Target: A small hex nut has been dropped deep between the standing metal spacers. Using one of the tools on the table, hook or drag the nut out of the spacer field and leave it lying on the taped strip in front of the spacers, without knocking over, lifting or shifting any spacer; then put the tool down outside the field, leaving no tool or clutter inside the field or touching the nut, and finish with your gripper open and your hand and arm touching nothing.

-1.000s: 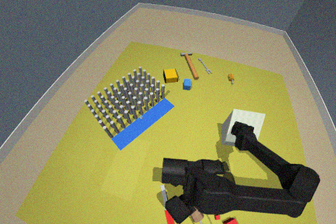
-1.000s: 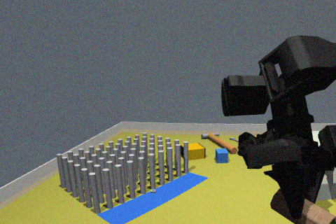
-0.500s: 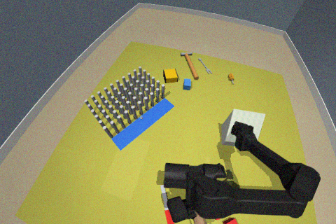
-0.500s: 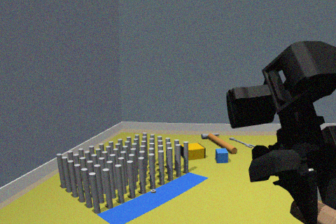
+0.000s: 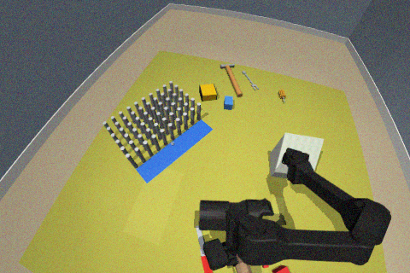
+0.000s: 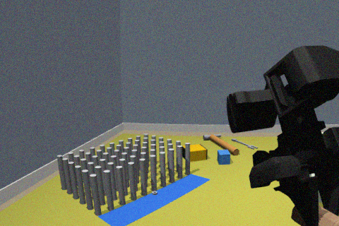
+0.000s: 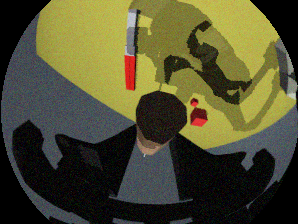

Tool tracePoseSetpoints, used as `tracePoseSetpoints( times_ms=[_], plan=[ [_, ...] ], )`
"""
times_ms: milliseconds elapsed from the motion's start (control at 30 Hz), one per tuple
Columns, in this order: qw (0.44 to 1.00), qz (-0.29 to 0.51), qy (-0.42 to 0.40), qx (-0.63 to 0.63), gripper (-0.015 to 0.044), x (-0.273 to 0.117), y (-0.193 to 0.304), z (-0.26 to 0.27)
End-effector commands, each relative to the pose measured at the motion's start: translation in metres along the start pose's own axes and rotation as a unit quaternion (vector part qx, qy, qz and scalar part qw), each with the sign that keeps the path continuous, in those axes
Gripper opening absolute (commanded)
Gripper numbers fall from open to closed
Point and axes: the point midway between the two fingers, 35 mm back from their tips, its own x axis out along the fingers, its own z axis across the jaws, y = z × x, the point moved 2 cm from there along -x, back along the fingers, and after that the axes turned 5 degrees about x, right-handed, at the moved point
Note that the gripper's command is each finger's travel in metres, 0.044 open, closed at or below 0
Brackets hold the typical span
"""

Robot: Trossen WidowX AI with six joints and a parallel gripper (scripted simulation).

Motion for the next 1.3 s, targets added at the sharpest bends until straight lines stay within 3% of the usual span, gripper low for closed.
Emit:
tracePoseSetpoints(
  times_ms=[0,1267],
  plan=[
    [1.000,-0.001,0.001,0.001,0.0000,0.001,-0.001,0.000],
    [1.000,-0.012,0.015,-0.001,0.0000,0.013,-0.018,0.000]
  ],
)
